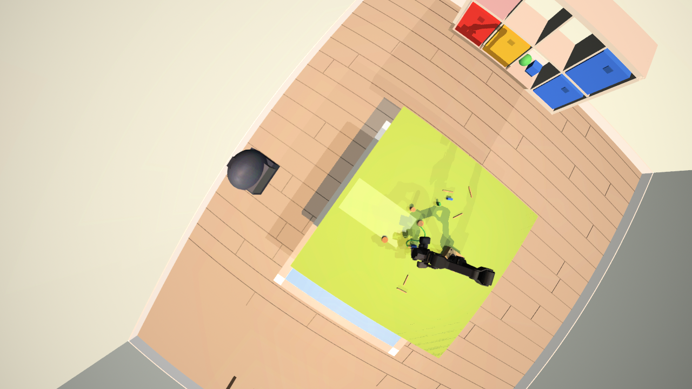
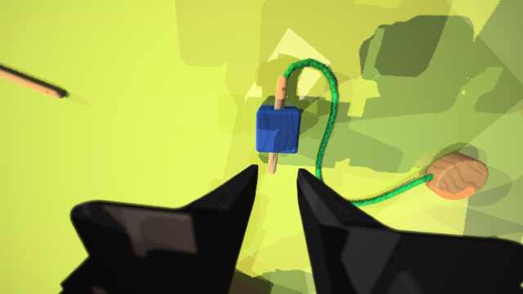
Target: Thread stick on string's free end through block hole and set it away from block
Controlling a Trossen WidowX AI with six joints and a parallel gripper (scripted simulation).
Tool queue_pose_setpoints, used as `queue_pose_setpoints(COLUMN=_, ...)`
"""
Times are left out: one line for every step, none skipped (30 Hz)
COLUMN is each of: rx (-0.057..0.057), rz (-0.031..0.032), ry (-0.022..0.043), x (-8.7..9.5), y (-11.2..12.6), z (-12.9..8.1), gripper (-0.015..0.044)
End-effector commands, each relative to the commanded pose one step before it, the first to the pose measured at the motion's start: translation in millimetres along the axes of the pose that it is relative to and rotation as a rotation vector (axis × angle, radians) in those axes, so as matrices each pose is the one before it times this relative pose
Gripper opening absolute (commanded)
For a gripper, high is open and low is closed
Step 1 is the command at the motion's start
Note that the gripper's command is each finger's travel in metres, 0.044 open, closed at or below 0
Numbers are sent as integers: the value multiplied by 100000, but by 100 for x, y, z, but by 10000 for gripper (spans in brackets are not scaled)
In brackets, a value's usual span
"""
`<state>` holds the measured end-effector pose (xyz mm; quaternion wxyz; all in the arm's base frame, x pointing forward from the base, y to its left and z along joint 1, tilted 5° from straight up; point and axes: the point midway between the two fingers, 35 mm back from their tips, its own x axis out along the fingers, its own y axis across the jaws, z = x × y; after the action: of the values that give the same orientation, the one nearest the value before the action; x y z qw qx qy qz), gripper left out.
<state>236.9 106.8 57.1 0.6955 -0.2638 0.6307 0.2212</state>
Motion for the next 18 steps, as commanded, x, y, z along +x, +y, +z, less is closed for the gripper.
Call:
queue_pose_setpoints(rx=-443, rz=408, ry=1460, x=967, y=89, z=-258, gripper=122)
queue_pose_setpoints(rx=0, rz=-1, ry=1, x=167, y=1, z=-7, gripper=122)
queue_pose_setpoints(rx=0, rz=-1, ry=1, x=166, y=2, z=-8, gripper=122)
queue_pose_setpoints(rx=0, rz=-1, ry=1, x=166, y=2, z=-10, gripper=122)
queue_pose_setpoints(rx=0, rz=-1, ry=2, x=165, y=2, z=-11, gripper=122)
queue_pose_setpoints(rx=0, rz=-1, ry=2, x=165, y=2, z=-12, gripper=122)
queue_pose_setpoints(rx=0, rz=-1, ry=2, x=165, y=3, z=-13, gripper=122)
queue_pose_setpoints(rx=0, rz=0, ry=2, x=164, y=3, z=-14, gripper=122)
queue_pose_setpoints(rx=0, rz=0, ry=2, x=164, y=3, z=-16, gripper=122)
queue_pose_setpoints(rx=0, rz=0, ry=2, x=163, y=3, z=-17, gripper=122)
queue_pose_setpoints(rx=0, rz=0, ry=2, x=163, y=4, z=-18, gripper=122)
queue_pose_setpoints(rx=0, rz=0, ry=2, x=163, y=4, z=-19, gripper=122)
queue_pose_setpoints(rx=0, rz=0, ry=2, x=162, y=4, z=-20, gripper=122)
queue_pose_setpoints(rx=0, rz=0, ry=2, x=162, y=5, z=-21, gripper=122)
queue_pose_setpoints(rx=0, rz=0, ry=3, x=161, y=5, z=-22, gripper=122)
queue_pose_setpoints(rx=0, rz=0, ry=3, x=161, y=5, z=-24, gripper=122)
queue_pose_setpoints(rx=0, rz=0, ry=3, x=161, y=5, z=-25, gripper=122)
queue_pose_setpoints(rx=0, rz=0, ry=3, x=160, y=6, z=-26, gripper=122)
